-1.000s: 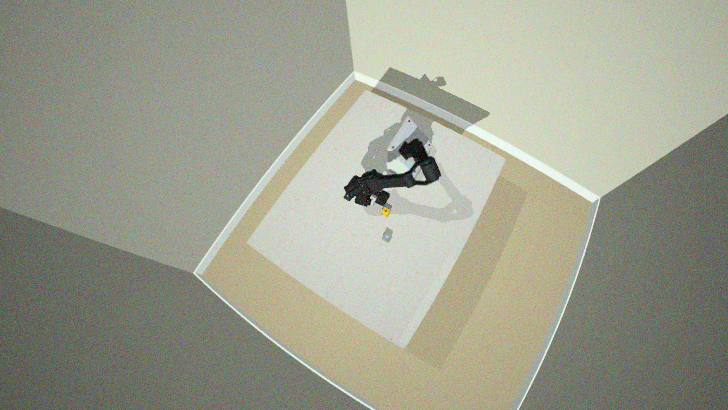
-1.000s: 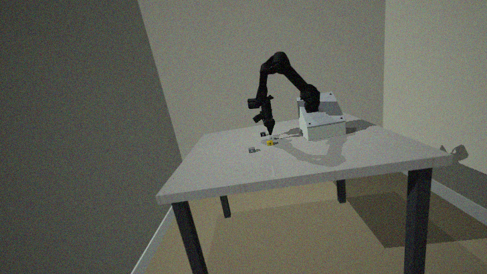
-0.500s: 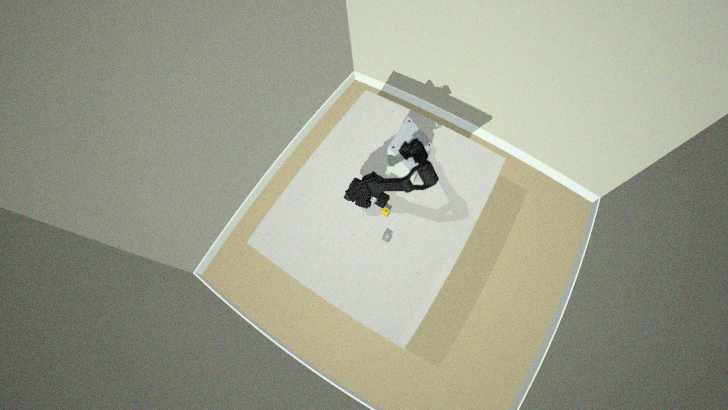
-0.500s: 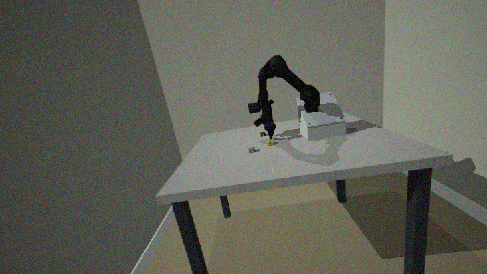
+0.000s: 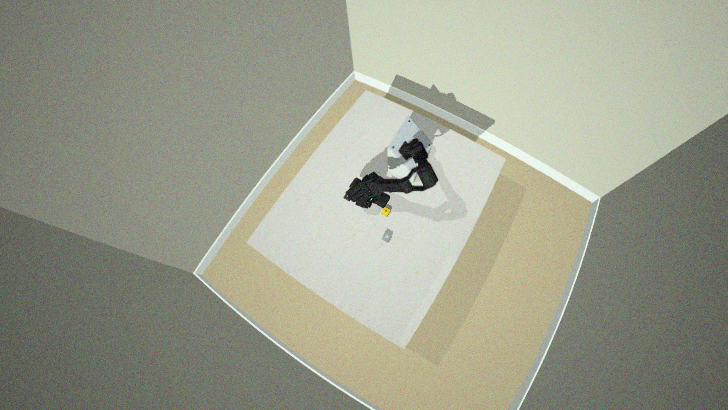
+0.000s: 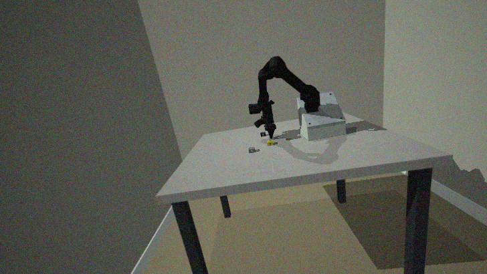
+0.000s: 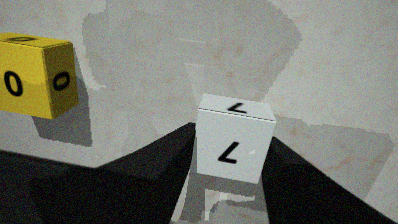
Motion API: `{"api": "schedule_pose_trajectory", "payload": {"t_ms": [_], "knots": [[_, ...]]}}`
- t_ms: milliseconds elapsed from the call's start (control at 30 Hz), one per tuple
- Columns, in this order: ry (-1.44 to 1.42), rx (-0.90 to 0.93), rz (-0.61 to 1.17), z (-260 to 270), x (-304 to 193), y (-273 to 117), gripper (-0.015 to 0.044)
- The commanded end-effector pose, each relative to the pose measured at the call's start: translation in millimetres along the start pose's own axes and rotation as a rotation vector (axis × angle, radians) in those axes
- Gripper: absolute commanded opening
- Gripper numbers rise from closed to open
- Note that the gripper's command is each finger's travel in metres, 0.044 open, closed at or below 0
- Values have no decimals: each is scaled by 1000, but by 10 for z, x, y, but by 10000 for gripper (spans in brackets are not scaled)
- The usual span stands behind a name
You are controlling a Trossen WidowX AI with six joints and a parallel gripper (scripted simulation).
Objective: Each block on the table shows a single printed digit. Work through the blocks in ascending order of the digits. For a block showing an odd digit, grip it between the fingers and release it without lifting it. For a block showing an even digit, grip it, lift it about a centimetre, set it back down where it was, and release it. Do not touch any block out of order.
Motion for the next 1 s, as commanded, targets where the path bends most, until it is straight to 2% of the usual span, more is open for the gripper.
{"api": "schedule_pose_trajectory", "payload": {"t_ms": [0, 400, 767, 867, 967], "knots": [[6, 2, 0, 0, -3, 4, 120], [6, 2, 0, 0, -3, 4, 120], [6, 2, 0, 0, -3, 4, 400], [6, 1, 0, 0, 0, -25, 400], [5, 0, -1, -3, 3, -331, 400]]}}
Point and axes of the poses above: the point midway between the two fingers, 35 mm back from their tips, its own y axis out along the fingers, its own z axis across the jaws, x = y × z, the point moved 6 cm from there along -y, back along the fingers, and after that the axes turned 15 degrees about y, right-handed, at the moved point
